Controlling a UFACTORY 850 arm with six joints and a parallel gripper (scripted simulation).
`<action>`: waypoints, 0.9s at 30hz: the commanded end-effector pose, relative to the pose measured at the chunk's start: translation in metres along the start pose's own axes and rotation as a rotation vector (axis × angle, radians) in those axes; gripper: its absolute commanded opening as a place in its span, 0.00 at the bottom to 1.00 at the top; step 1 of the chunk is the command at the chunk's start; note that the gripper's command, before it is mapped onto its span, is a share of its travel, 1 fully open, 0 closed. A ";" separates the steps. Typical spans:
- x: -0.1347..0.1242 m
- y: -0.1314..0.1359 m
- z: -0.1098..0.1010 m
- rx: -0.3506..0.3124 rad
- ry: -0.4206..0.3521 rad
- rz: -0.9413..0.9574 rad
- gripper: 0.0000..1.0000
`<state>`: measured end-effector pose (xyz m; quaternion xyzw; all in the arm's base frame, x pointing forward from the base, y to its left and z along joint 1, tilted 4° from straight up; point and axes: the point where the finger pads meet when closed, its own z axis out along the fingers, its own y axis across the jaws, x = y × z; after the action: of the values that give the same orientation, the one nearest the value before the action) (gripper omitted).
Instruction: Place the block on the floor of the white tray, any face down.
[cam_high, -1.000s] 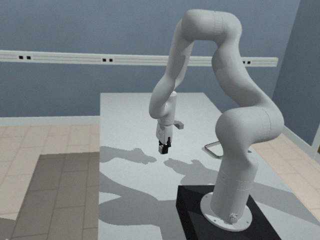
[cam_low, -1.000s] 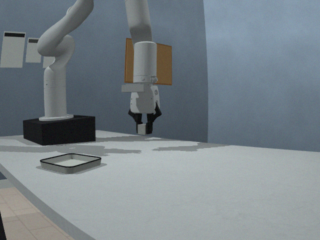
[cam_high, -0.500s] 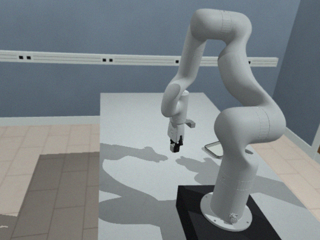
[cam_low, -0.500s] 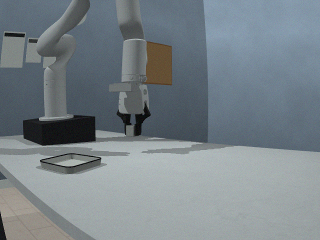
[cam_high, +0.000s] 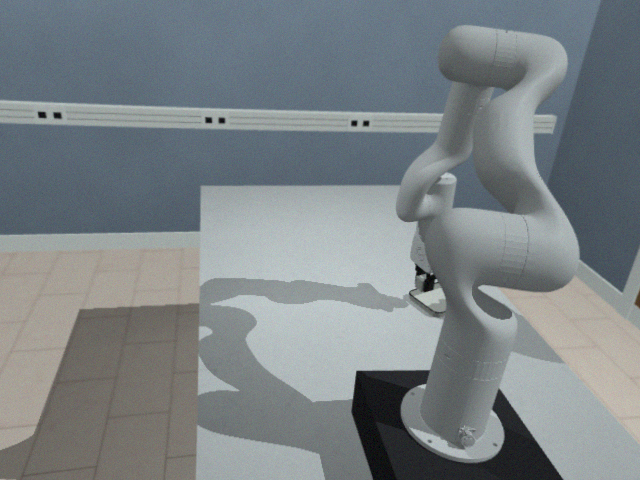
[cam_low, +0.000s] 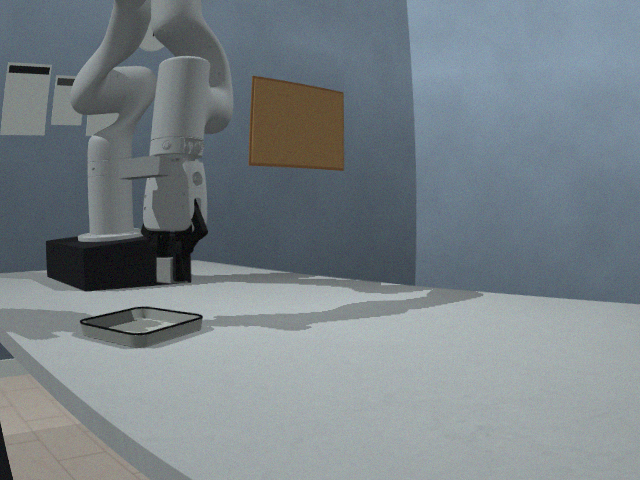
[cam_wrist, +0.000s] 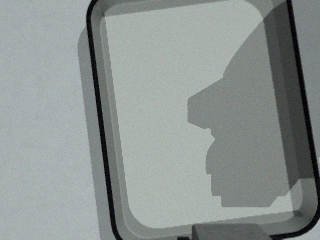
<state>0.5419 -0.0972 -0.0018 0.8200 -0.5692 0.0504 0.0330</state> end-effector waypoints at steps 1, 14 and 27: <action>0.070 -0.005 0.006 -0.014 -0.049 -0.007 0.00; 0.079 -0.005 0.006 -0.014 -0.049 -0.007 0.00; 0.079 -0.005 0.006 -0.014 -0.049 -0.007 0.00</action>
<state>0.5735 -0.1695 0.0003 0.8227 -0.5674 0.0248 0.0255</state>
